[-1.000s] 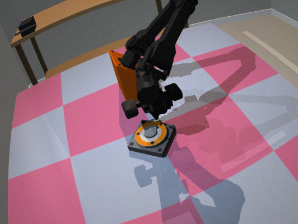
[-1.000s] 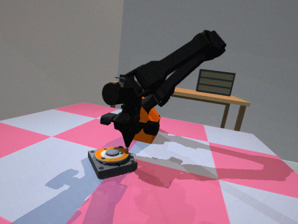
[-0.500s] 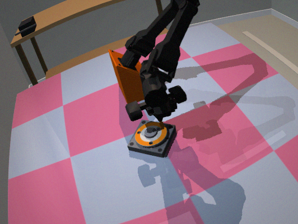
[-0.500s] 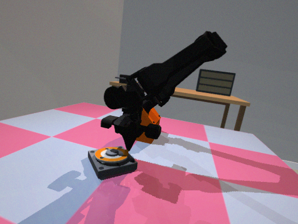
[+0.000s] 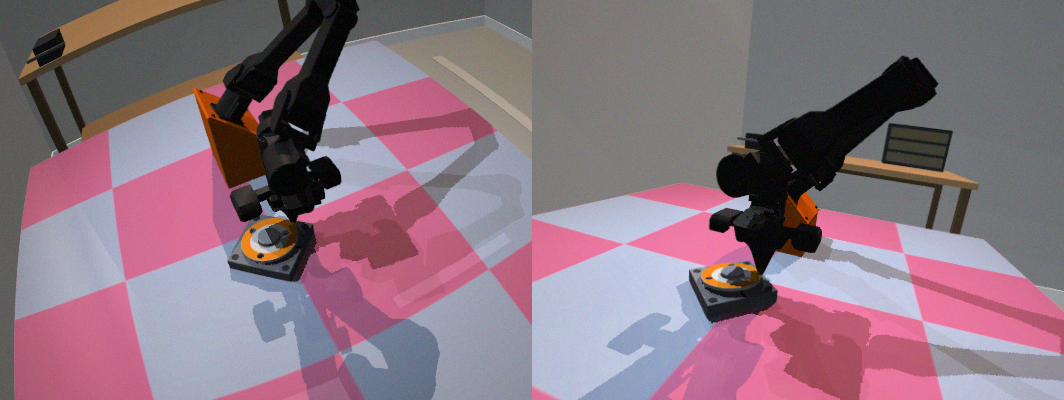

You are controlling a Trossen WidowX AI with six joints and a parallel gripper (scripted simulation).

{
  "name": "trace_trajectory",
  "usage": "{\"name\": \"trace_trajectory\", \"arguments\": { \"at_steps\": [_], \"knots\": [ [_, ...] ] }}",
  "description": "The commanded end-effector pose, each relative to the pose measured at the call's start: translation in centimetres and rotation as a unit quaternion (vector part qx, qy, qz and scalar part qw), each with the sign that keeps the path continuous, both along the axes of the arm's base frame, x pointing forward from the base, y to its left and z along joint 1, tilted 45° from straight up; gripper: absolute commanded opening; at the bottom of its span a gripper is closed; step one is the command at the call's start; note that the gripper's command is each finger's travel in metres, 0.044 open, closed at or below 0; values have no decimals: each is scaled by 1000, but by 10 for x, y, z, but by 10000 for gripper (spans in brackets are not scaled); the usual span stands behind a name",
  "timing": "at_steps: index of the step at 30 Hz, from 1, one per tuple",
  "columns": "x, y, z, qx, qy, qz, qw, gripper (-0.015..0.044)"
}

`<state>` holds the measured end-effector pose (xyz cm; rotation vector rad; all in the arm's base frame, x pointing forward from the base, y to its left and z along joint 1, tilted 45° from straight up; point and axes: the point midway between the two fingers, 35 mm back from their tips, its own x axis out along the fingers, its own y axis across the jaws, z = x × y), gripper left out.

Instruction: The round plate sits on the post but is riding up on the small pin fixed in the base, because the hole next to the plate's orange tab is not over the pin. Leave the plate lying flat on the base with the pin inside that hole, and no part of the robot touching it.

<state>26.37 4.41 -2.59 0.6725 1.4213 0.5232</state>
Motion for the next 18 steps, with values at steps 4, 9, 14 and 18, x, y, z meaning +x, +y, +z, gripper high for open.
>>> {"name": "trace_trajectory", "arguments": {
  "at_steps": [4, 9, 14, 18],
  "knots": [
    [10, -1, 0, 2, 1, -1, 1000, 0],
    [16, -2, 0, 2, 1, -1, 1000, 0],
    [20, -4, -1, 2, 1, -1, 1000, 0],
    [22, -4, -1, 2, 1, -1, 1000, 0]
  ]
}}
